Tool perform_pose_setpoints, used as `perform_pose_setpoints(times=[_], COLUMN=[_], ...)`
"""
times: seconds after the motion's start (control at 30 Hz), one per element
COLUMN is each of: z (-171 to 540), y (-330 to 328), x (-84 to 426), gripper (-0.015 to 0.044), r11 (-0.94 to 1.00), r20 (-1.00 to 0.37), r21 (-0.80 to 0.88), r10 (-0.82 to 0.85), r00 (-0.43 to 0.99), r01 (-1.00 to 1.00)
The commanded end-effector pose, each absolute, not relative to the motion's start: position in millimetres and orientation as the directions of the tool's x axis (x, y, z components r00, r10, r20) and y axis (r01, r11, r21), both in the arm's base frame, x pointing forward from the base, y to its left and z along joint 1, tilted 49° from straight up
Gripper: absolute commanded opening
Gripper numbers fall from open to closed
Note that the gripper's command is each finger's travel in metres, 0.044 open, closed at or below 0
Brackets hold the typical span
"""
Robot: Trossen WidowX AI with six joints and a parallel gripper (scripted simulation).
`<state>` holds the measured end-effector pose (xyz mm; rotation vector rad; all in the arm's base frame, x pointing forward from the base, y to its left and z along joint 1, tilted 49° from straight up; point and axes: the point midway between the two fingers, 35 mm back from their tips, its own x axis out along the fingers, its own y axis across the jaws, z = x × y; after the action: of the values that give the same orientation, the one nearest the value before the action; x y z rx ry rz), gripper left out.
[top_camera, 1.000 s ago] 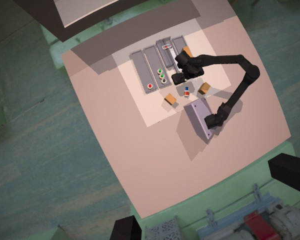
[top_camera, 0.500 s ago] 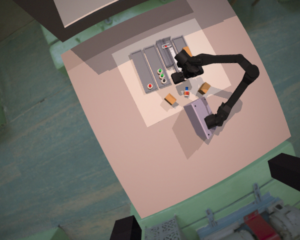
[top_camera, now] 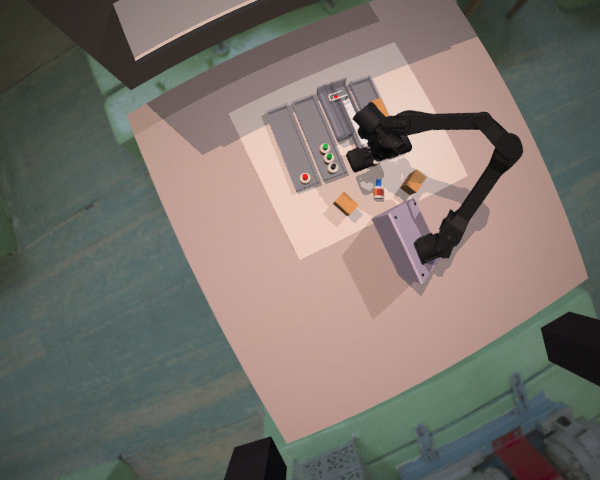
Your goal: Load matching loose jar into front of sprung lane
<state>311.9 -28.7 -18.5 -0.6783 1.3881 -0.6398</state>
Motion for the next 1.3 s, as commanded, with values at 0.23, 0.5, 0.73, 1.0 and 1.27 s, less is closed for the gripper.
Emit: perform_pose_setpoints(times=[0.23, 0.5, 0.73, 1.0, 1.27], z=[-14, -13, -12, -11, -10], y=[-26, -25, -24, -23, -23], x=[326, 329, 332, 335, 337], gripper=[0.0, 0.0, 0.0, 0.0, 0.0], r11=[0.659, 0.659, 0.659, 0.659, 0.659], r20=[-0.653, -0.653, -0.653, -0.653, -0.653], r21=[-0.752, -0.752, -0.752, -0.752, -0.752], r10=[-0.75, -0.75, -0.75, -0.75, -0.75], r00=[0.104, 0.104, 0.104, 0.104, 0.104], r01=[0.03, 0.03, 0.03, 0.03, 0.03])
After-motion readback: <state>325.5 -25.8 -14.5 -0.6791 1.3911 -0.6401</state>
